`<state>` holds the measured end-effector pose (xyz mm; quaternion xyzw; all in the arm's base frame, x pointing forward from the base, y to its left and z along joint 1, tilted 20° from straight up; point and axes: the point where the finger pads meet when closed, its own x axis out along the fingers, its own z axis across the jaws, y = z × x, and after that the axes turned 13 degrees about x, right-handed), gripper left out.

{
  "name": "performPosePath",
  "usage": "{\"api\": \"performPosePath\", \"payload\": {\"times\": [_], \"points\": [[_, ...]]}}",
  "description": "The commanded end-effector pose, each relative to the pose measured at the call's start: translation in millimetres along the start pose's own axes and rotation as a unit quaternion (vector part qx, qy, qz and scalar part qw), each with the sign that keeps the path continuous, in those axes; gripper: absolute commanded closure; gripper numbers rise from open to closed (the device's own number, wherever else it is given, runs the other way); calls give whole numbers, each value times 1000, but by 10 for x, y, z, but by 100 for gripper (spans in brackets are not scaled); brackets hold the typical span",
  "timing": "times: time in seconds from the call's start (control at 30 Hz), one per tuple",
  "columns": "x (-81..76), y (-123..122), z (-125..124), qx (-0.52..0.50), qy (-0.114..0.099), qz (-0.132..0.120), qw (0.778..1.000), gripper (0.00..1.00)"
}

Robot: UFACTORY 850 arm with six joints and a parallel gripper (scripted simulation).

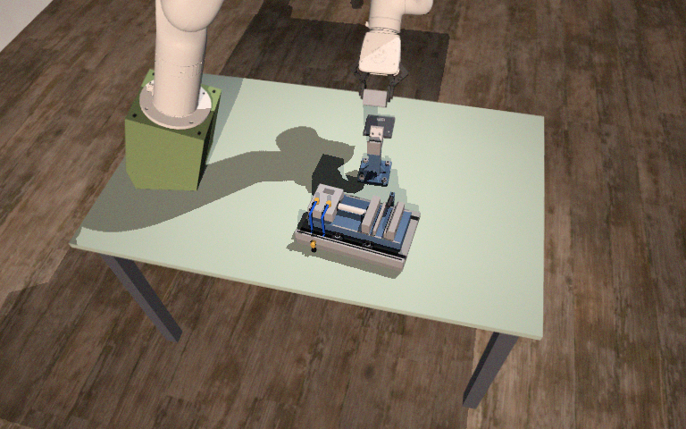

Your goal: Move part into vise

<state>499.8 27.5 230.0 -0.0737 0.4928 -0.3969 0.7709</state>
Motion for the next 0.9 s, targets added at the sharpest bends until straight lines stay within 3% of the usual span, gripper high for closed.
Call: {"api": "performPosePath", "payload": {"times": [0.0,0.87], "points": [[-4,-11,15,-11,-2,-2,1000,100],[-2,-28,27,-28,-4,-6,1000,100]]}}
